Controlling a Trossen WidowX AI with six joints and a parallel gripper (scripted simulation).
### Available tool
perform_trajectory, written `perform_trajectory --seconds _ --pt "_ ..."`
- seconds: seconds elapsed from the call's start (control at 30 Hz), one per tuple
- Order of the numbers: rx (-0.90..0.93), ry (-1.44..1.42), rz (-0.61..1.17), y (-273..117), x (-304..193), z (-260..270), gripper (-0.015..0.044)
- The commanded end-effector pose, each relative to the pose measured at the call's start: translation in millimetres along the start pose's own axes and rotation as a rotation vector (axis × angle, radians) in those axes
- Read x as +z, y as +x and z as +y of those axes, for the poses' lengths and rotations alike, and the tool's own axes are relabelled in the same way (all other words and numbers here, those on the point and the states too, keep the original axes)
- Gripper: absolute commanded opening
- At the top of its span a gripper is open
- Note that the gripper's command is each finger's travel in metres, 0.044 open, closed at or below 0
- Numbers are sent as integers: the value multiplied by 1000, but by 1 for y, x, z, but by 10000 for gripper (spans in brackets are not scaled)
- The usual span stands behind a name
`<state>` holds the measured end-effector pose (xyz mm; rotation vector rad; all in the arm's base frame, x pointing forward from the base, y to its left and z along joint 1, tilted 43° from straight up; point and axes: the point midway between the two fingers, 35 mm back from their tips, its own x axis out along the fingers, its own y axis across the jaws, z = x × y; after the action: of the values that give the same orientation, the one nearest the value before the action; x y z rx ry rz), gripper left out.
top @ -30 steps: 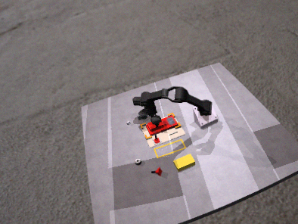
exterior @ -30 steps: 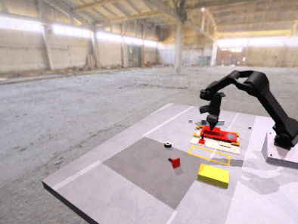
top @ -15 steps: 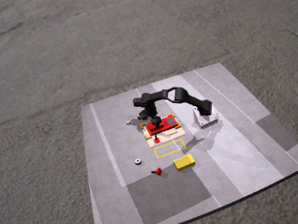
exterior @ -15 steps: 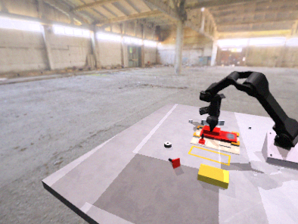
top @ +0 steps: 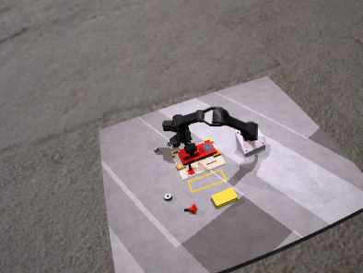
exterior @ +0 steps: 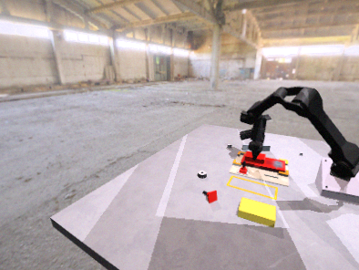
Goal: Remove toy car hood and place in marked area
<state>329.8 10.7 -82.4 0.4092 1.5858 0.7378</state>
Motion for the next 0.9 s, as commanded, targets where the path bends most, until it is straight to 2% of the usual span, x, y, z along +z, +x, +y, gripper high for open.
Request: perform_trajectory --seconds 0.0,0.43,0.57,0.87 --pt "5 6 -1 3 0 0 440" --pt "5 6 -1 10 -1 0 440" --pt "0 0 0 7 0 0 335" --pt "0 0 0 7 0 0 275"
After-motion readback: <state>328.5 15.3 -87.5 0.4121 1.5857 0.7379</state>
